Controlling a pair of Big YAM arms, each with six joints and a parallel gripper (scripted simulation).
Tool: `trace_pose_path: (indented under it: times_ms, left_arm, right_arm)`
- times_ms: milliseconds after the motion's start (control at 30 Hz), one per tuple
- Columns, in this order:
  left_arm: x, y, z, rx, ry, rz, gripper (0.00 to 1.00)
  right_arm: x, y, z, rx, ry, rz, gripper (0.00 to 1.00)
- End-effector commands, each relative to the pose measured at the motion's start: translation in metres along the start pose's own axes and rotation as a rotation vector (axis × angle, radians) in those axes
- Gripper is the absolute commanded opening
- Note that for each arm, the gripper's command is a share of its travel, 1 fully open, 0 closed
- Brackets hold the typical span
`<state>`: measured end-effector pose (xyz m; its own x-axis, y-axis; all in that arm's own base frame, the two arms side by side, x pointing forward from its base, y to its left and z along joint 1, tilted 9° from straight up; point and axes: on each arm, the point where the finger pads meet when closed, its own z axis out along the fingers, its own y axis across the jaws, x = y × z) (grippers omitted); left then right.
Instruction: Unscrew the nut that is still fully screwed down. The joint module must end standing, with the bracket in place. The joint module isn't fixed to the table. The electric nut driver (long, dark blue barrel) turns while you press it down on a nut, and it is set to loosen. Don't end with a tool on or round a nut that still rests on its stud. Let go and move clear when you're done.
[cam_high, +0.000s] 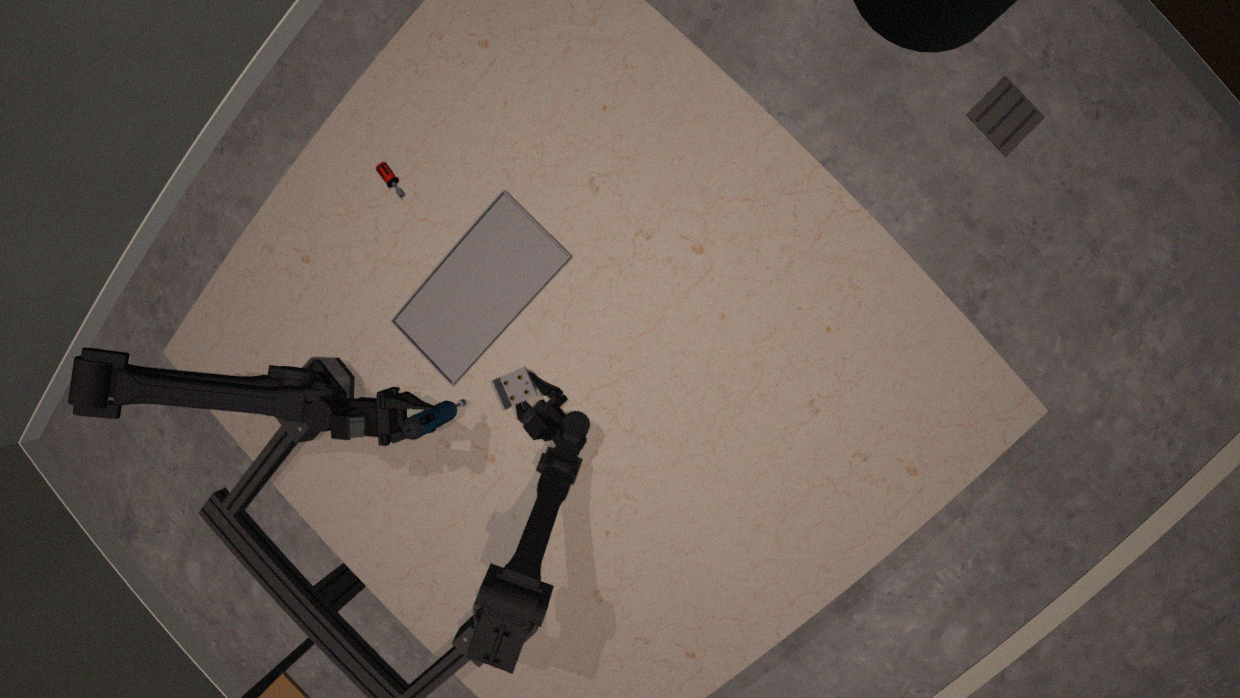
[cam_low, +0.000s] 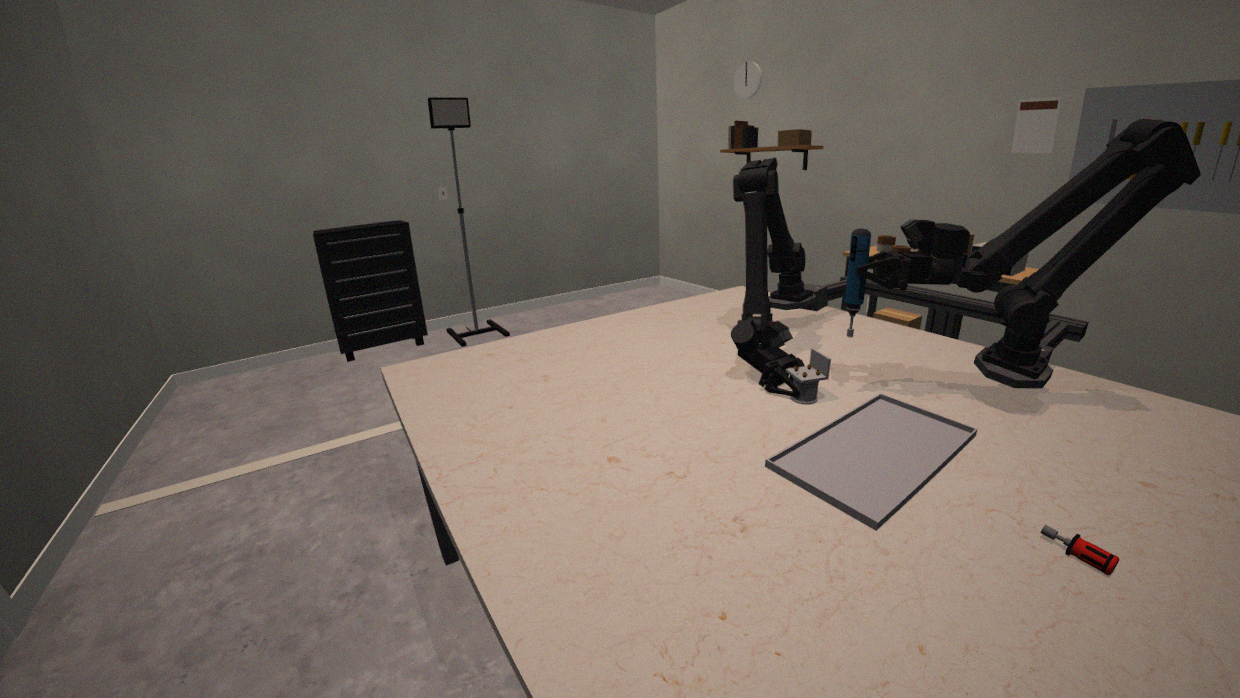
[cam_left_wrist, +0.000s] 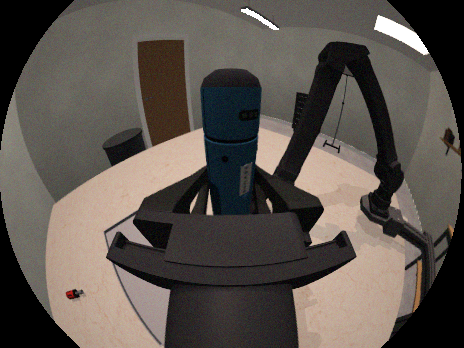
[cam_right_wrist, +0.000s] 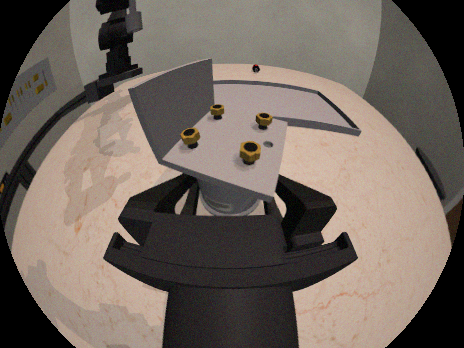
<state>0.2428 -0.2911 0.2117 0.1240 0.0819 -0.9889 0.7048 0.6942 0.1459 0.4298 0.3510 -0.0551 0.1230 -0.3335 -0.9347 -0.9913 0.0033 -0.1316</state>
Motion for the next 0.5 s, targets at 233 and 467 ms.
trace_pose_path:
  times_ms: [233, 467]
  left_arm:
    - [-0.029, 0.018, 0.016, -0.043, -0.041, -0.028, 0.42]
    - [-0.003, 0.044, 0.028, -0.101, 0.065, -0.057, 0.42]
  right_arm:
    - [-0.008, -0.006, 0.002, 0.008, -0.012, -0.022, 0.59]
    - [-0.008, -0.006, 0.002, 0.008, -0.012, -0.022, 0.59]
